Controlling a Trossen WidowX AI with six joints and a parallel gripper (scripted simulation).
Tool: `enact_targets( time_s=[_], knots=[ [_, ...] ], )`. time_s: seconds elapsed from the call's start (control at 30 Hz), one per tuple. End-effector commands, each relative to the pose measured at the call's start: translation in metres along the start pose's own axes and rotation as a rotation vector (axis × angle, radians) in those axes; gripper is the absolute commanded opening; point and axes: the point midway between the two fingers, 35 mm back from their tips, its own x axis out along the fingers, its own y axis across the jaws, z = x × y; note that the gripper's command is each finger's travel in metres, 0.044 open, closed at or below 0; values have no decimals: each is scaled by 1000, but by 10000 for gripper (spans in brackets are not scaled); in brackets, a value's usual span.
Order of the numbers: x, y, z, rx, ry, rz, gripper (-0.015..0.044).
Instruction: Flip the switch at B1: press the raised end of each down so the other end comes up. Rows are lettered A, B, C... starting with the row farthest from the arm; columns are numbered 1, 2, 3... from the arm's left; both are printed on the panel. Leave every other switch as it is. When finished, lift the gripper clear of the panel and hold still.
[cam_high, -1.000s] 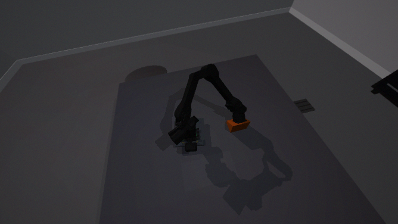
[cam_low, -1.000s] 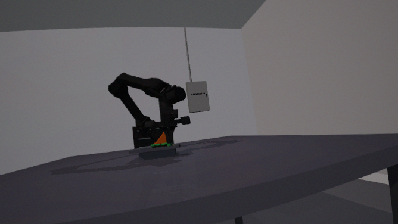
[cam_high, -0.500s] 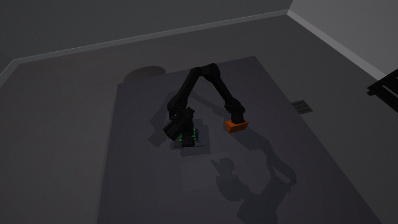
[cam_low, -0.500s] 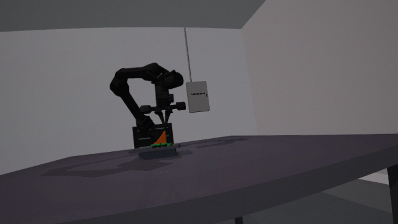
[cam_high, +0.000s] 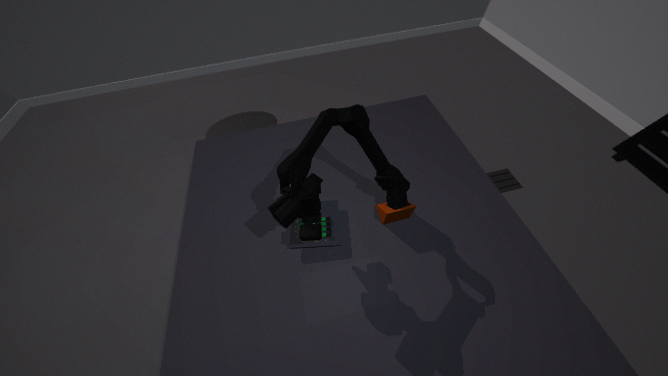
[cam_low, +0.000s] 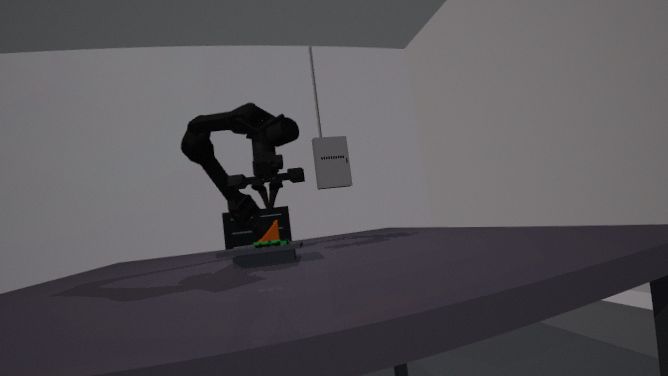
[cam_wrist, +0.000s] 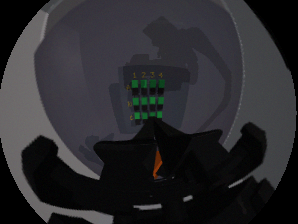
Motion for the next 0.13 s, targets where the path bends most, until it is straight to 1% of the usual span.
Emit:
enact_targets(
  time_s=[0.0, 0.1],
  knots=[
    [-1, -1, 1, -4, -4, -3, 0],
    [-1, -1, 1, -4, -4, -3, 0]
  ],
)
